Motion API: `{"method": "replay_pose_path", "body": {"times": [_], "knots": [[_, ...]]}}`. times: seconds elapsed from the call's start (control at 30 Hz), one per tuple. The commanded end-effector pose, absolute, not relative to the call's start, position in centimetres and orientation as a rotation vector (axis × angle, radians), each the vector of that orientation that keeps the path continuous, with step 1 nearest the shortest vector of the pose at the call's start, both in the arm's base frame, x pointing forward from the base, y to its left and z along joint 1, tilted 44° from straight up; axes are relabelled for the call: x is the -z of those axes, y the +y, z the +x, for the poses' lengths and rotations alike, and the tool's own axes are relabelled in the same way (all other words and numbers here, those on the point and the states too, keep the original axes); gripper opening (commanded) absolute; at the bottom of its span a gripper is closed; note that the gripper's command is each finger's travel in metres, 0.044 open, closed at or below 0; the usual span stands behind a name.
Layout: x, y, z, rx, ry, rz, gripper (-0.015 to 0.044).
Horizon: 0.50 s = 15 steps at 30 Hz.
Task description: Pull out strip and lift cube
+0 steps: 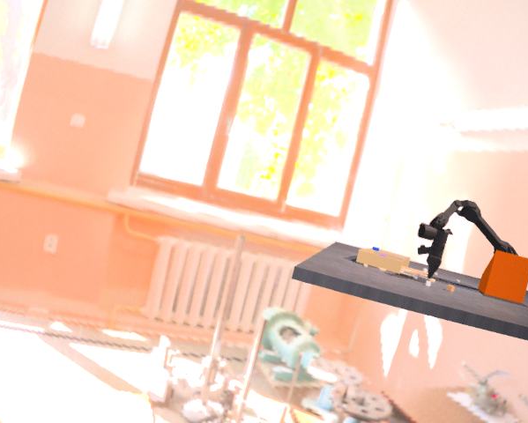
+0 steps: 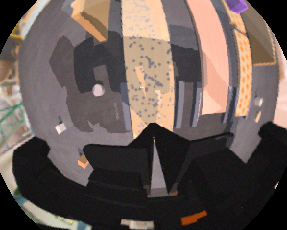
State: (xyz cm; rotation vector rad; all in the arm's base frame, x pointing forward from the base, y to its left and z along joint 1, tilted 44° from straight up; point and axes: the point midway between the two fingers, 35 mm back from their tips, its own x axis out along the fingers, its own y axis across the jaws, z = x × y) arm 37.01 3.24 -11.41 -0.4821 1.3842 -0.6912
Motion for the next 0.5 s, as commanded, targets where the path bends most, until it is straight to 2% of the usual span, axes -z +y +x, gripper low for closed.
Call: {"method": "replay_pose_path", "body": {"times": [0.0, 0.47], "knots": [[11.9, 3.1, 35.8, 0.693, 1.403, -0.485, 0.0], [12.3, 3.3, 33.7, 0.693, 1.405, -0.485, 0.0]]}}
